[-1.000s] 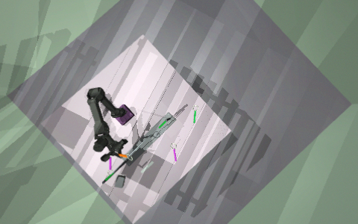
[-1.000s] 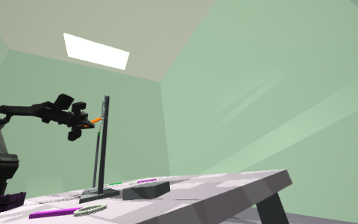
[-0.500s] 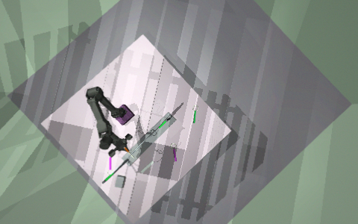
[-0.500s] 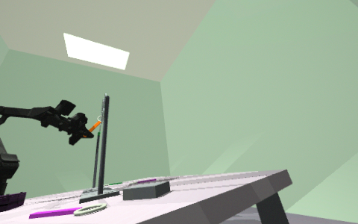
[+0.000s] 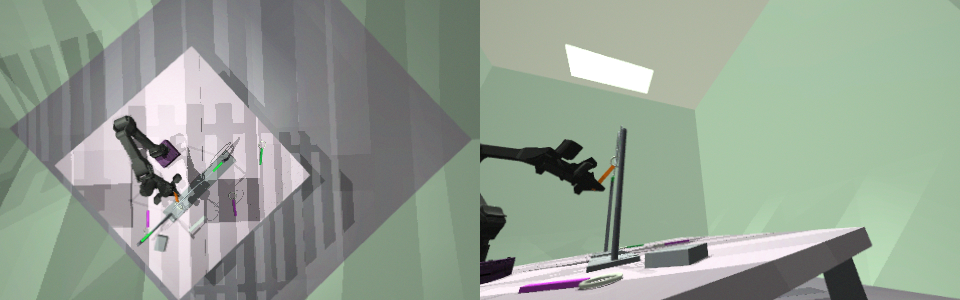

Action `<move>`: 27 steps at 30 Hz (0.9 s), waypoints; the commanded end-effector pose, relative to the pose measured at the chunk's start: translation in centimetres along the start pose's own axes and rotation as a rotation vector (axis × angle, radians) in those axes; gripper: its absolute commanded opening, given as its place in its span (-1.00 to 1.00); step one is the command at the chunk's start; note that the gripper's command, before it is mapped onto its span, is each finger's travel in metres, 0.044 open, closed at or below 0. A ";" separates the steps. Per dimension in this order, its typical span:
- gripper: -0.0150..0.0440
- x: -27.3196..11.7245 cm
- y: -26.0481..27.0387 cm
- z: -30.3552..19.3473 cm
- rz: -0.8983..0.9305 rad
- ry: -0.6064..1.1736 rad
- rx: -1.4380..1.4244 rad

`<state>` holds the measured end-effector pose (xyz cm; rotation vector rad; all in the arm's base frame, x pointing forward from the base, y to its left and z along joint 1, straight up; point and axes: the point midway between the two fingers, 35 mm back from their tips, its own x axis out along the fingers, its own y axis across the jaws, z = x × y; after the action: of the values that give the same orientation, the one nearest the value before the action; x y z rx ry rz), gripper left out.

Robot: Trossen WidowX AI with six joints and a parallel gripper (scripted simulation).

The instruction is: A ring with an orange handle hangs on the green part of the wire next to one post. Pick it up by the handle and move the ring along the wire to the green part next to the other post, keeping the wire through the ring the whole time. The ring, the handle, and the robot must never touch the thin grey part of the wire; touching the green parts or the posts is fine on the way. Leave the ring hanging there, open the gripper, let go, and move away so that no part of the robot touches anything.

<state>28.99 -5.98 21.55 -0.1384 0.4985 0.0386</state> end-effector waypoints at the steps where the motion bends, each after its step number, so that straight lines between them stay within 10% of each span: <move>1: -1.00 0.0 1.1 0.0 0.035 -0.004 0.048; 27: -1.00 0.1 5.1 0.4 0.121 -0.019 0.162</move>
<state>28.89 -1.24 21.26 0.0388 0.4922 0.1166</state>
